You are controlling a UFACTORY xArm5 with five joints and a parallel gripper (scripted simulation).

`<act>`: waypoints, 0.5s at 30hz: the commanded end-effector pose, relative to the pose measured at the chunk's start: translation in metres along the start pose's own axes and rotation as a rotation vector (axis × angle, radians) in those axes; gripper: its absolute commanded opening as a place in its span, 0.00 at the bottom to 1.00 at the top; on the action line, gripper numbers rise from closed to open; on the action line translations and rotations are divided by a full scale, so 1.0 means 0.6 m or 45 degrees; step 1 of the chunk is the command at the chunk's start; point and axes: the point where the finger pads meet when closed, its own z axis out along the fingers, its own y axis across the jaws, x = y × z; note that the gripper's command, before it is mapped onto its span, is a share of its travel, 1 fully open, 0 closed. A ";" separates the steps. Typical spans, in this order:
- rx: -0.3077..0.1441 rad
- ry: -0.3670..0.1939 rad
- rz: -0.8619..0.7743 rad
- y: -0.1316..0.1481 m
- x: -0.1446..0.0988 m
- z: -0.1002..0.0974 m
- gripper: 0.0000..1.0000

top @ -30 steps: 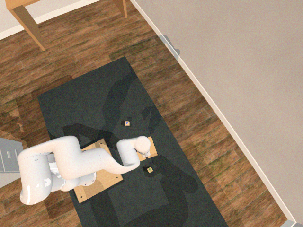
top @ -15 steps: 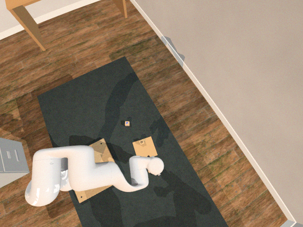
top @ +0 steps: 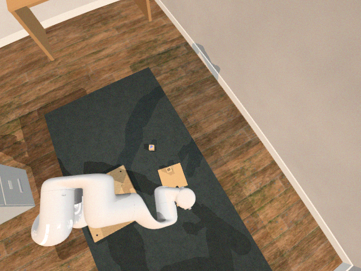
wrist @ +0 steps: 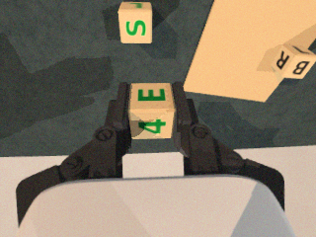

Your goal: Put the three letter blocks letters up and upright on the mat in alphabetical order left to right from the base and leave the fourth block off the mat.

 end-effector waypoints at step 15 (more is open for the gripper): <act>0.001 -0.004 0.000 -0.001 -0.002 0.107 0.27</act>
